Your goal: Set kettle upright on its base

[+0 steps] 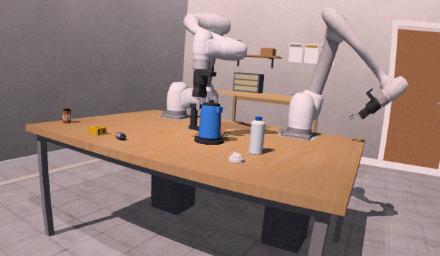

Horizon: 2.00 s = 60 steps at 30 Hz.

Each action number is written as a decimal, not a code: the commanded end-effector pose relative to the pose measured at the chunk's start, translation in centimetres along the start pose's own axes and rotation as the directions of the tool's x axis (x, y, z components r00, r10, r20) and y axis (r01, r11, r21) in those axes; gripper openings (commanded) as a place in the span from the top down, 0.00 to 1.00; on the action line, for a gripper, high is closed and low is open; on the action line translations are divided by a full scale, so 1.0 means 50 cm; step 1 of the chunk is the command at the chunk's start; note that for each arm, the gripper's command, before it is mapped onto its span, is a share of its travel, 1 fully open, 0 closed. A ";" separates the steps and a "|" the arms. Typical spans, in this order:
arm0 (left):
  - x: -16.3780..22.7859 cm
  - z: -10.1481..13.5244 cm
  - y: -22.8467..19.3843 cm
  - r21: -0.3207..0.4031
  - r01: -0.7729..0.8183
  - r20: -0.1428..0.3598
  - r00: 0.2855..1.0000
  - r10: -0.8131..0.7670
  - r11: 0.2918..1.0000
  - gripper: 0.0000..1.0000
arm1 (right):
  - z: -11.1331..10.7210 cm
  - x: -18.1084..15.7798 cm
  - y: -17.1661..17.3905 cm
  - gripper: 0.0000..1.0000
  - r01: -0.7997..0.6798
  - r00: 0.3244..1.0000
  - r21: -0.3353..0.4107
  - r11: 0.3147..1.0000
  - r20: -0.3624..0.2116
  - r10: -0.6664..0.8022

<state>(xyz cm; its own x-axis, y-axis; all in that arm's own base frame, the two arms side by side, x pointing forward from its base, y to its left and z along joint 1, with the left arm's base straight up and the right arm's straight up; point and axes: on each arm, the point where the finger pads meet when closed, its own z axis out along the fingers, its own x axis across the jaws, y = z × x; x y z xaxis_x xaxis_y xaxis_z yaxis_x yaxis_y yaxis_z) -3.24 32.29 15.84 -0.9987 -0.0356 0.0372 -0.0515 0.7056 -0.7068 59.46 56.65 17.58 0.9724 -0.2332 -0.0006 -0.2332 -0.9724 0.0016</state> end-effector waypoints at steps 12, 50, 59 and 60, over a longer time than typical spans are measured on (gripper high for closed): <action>0.000 -0.001 0.000 -0.001 0.000 0.000 1.000 0.000 1.000 0.00 | -0.012 0.000 -0.001 0.00 0.000 1.000 0.002 1.000 -0.001 0.000; 0.000 -0.001 0.000 -0.001 0.000 0.000 1.000 0.000 1.000 0.00 | -0.322 0.000 0.000 0.00 0.000 1.000 0.002 1.000 -0.001 0.000; 0.000 -0.001 0.000 -0.001 0.000 0.000 1.000 0.000 1.000 0.00 | -0.322 0.000 0.000 0.00 0.000 1.000 0.002 1.000 -0.001 0.000; 0.000 -0.001 0.000 -0.001 0.000 0.000 1.000 0.000 1.000 0.00 | -0.322 0.000 0.000 0.00 0.000 1.000 0.002 1.000 -0.001 0.000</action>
<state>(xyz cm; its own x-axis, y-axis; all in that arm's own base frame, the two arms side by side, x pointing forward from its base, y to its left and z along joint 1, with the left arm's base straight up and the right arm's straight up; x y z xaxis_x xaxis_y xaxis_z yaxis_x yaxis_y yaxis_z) -3.24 32.29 15.84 -0.9987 -0.0356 0.0372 -0.0515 0.7056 -0.7068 59.48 56.67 33.58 0.9724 -0.2333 -0.0006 -0.2333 -0.9724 0.0016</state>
